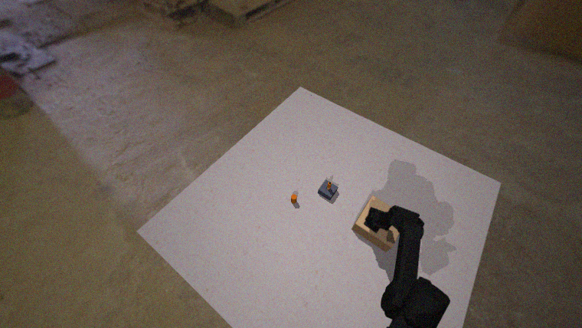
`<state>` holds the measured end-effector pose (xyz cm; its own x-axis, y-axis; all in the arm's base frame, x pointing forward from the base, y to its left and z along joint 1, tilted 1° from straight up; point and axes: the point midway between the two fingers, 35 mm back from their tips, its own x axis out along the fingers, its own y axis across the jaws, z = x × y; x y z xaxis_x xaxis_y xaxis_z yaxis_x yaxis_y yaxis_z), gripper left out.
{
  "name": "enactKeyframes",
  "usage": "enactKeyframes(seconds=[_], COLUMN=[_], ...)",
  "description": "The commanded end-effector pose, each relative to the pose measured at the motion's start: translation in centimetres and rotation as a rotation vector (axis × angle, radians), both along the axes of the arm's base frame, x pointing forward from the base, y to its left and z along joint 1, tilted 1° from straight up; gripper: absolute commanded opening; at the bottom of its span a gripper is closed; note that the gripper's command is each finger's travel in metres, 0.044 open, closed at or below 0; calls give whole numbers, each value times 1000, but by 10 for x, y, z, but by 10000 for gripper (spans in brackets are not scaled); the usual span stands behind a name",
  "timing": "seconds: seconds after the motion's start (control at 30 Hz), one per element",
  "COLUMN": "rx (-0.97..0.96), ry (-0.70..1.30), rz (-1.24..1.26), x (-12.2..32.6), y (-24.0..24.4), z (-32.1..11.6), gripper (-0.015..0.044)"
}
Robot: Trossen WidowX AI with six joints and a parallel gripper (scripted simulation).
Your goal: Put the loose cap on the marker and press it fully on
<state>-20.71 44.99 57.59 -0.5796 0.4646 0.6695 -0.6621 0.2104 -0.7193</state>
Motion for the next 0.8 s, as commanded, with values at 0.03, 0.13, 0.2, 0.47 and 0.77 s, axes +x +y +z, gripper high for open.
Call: enactKeyframes(seconds=[0.03, 0.13, 0.2, 0.47, 0.77], rx=[-217, -318, -340, -599, -967], ry=[30, 47, 40, 164, 462], rz=[-61, -110, -149, -238, -434], x=[48, 83, 105, 179, 316], y=[46, 64, 67, 98, 107], z=[-32, -49, -53, -98, -181], gripper=[240, 240, 240, 240, 240])
